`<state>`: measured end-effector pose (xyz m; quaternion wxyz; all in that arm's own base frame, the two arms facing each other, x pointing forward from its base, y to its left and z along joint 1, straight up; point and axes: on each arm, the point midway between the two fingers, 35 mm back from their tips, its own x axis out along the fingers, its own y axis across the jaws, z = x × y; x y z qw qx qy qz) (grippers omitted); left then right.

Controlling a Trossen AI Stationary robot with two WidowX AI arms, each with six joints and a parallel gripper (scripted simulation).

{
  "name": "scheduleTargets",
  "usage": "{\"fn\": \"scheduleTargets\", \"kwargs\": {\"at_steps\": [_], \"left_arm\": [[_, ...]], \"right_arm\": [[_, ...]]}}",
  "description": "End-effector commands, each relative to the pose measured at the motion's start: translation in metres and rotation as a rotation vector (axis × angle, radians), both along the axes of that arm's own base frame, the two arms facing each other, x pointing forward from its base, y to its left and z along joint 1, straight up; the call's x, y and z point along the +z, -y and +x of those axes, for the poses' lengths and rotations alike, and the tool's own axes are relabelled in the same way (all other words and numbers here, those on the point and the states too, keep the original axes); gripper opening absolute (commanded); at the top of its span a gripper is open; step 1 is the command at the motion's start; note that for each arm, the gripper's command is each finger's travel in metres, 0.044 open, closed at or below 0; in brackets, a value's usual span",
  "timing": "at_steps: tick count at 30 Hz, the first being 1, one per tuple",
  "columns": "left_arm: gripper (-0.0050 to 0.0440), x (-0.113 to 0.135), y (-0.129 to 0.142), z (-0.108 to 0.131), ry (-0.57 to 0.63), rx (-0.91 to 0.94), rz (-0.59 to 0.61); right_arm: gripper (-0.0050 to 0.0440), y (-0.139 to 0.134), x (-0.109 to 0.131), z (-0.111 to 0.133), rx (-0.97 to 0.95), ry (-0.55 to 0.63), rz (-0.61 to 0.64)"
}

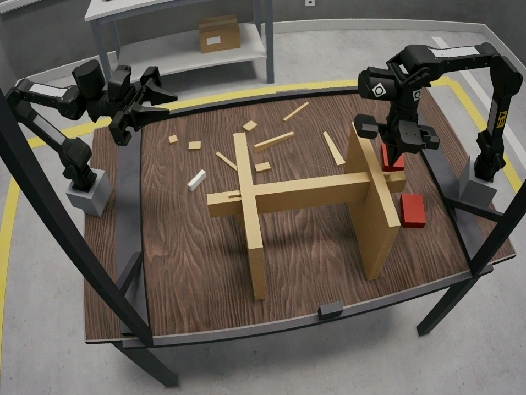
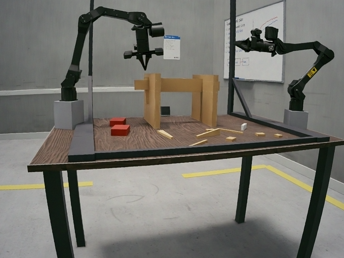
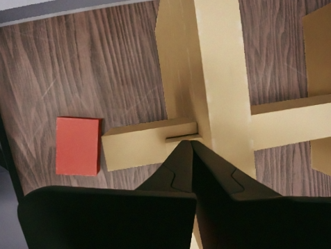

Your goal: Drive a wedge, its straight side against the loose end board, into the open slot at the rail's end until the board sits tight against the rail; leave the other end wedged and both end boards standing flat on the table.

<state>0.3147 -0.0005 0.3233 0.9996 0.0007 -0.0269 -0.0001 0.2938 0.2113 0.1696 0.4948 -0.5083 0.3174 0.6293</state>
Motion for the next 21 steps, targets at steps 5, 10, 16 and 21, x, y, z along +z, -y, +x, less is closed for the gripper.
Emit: {"fn": "scheduleTargets", "kwargs": {"at_steps": [5,10,16,21], "left_arm": [[0.018,0.0075,-0.0003,-0.0017,0.02,0.0,-0.003],[0.018,0.0075,-0.0003,-0.0017,0.02,0.0,-0.003],[0.018,0.0075,-0.0003,-0.0017,0.02,0.0,-0.003],[0.018,0.0082,-0.0003,-0.0017,0.021,0.0,-0.002]], "right_arm": [[-0.005,-0.0008,0.002,0.0063,0.122,-0.064,0.004],[-0.005,0.0001,-0.0008,0.0079,0.18,-0.102,0.012],[-0.005,0.0004,0.0004,0.0082,0.206,-0.112,0.023],[-0.005,-0.0011,0.0034,0.0085,0.205,-0.095,0.026]]}}
